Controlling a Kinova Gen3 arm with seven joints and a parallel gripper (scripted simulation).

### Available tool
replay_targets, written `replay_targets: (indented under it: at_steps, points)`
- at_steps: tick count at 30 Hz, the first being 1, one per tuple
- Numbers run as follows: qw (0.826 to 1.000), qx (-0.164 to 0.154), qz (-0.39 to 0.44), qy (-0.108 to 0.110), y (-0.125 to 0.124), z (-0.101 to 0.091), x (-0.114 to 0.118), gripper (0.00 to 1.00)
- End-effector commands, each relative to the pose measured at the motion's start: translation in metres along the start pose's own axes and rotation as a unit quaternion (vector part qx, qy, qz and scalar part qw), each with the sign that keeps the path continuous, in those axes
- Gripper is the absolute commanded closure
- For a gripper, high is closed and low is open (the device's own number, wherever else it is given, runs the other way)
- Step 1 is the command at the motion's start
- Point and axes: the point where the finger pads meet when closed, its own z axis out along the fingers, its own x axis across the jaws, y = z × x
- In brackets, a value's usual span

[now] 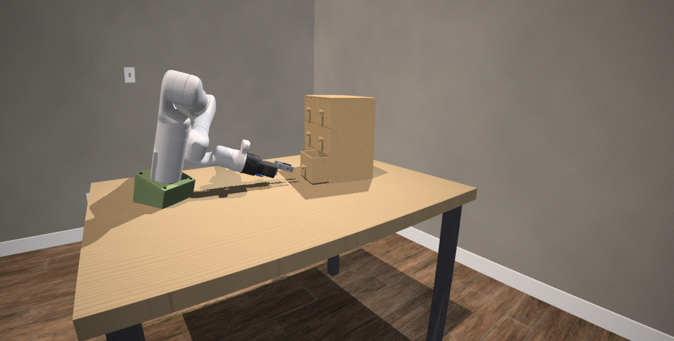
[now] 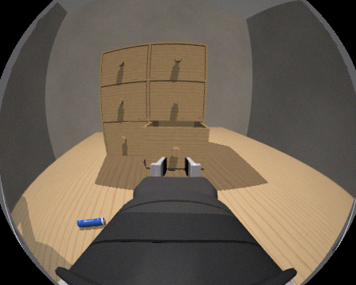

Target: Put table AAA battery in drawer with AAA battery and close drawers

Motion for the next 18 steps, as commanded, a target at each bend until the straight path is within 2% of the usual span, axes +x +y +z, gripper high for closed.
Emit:
replay_targets:
  at_steps: [1, 18]
  points:
    - [1.000, 0.001, 0.000, -0.001, -0.0006, -0.0002, -0.0005, 0.33]
    - [1.000, 0.001, 0.000, -0.001, -0.0011, -0.0008, -0.0026, 0.33]
